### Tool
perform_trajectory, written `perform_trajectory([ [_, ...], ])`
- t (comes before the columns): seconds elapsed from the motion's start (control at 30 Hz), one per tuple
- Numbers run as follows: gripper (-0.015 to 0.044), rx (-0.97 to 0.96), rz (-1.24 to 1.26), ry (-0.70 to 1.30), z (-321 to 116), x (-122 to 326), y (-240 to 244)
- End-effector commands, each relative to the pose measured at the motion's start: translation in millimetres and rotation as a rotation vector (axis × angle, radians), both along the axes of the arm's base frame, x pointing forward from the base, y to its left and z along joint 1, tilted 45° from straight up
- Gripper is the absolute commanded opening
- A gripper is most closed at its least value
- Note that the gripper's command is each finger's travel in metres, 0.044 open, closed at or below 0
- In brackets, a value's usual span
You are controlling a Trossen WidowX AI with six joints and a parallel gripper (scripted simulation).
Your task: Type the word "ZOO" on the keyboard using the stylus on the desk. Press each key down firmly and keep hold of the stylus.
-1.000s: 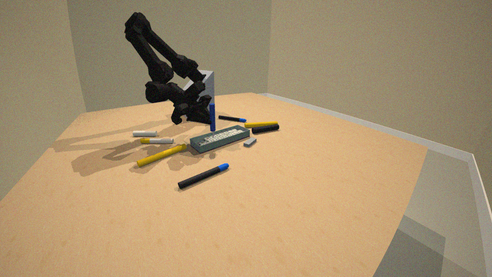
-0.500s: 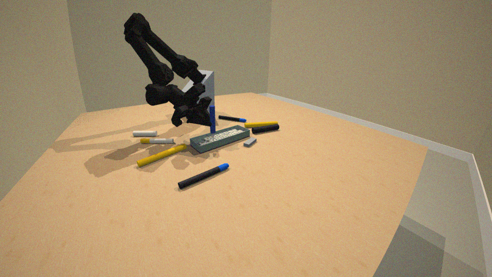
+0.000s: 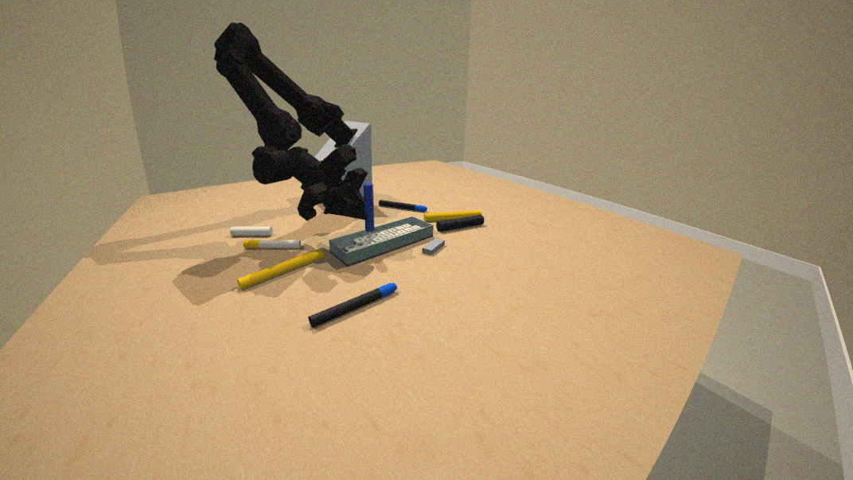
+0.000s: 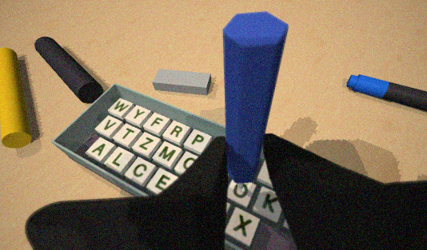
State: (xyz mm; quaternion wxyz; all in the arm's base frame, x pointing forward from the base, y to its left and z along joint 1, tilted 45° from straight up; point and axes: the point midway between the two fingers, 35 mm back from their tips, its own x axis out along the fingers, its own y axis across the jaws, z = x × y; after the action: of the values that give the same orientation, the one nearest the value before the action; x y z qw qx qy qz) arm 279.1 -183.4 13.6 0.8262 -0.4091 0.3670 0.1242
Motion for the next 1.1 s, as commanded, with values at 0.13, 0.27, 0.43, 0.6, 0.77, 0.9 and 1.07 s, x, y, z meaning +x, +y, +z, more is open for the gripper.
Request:
perform_trajectory([
  [0.13, 0.0081, -0.001, 0.001, 0.0, 14, 2, 13],
  [0.27, 0.0081, 0.0, 0.0, -0.001, 24, 3, 24],
  [0.43, 0.0081, 0.0, 0.0, -0.001, 26, 3, 26],
  [0.6, 0.0064, -0.001, 0.006, -0.005, 25, 4, 24],
  [0.77, 0.0, -0.001, 0.004, -0.004, 23, 4, 22],
  [0.9, 0.0, -0.001, 0.001, -0.002, 16, 2, 15],
  [1.07, 0.0026, 0.0, 0.0, -0.001, 14, 1, 13],
])
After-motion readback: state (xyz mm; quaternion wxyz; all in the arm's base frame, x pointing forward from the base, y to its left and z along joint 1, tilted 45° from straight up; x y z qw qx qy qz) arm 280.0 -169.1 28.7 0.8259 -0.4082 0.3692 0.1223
